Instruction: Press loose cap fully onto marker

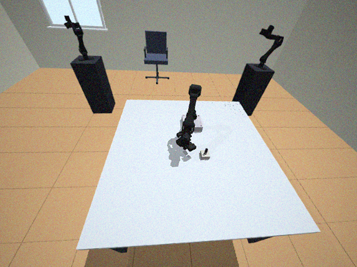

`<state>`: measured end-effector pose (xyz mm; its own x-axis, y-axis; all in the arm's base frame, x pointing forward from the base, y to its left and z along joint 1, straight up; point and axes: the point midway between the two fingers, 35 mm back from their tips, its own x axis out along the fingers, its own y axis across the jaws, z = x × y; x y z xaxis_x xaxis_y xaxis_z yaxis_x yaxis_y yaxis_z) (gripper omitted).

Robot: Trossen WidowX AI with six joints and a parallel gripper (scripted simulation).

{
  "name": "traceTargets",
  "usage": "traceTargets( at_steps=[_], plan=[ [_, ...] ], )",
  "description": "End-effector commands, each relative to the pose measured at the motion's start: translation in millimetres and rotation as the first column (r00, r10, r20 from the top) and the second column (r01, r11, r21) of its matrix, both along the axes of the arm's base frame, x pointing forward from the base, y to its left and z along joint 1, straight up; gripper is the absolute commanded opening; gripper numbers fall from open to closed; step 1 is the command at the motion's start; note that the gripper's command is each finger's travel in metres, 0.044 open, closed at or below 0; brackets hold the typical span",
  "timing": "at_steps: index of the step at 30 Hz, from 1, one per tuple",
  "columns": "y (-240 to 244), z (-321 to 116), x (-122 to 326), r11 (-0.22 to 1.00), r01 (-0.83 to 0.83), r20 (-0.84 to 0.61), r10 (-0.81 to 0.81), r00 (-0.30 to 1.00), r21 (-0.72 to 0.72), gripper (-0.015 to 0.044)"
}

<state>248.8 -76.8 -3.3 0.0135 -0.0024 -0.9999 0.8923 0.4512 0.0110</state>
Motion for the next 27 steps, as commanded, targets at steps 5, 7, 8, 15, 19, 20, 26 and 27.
traceTargets(
  at_steps=[5, 7, 8, 15, 19, 20, 26, 27],
  plan=[
    [-1.3, 26.8, 4.5, 1.0, 0.0, 0.015, 0.0, 1.0, -0.002, 0.0],
    [-1.4, 33.4, 4.3, 1.0, 0.0, 0.015, 0.0, 1.0, -0.002, 0.0],
    [-1.4, 36.7, 4.1, 1.0, 0.0, 0.015, 0.0, 1.0, -0.002, 0.0],
    [-1.1, 57.5, 2.1, 1.0, 0.0, 0.015, 0.0, 1.0, -0.002, 0.0],
    [-0.7, 58.2, 2.4, 1.0, 0.0, 0.015, 0.0, 1.0, -0.002, 0.0],
    [0.4, 58.8, 3.6, 1.0, 0.0, 0.015, 0.0, 1.0, -0.002, 0.0],
    [14.5, 66.2, 17.1, 1.0, 0.0, 0.016, 0.0, 1.0, -0.001, 0.0],
    [17.1, 67.5, 19.3, 1.0, 0.0, 0.016, 0.0, 1.0, 0.0, 0.0]
  ],
)
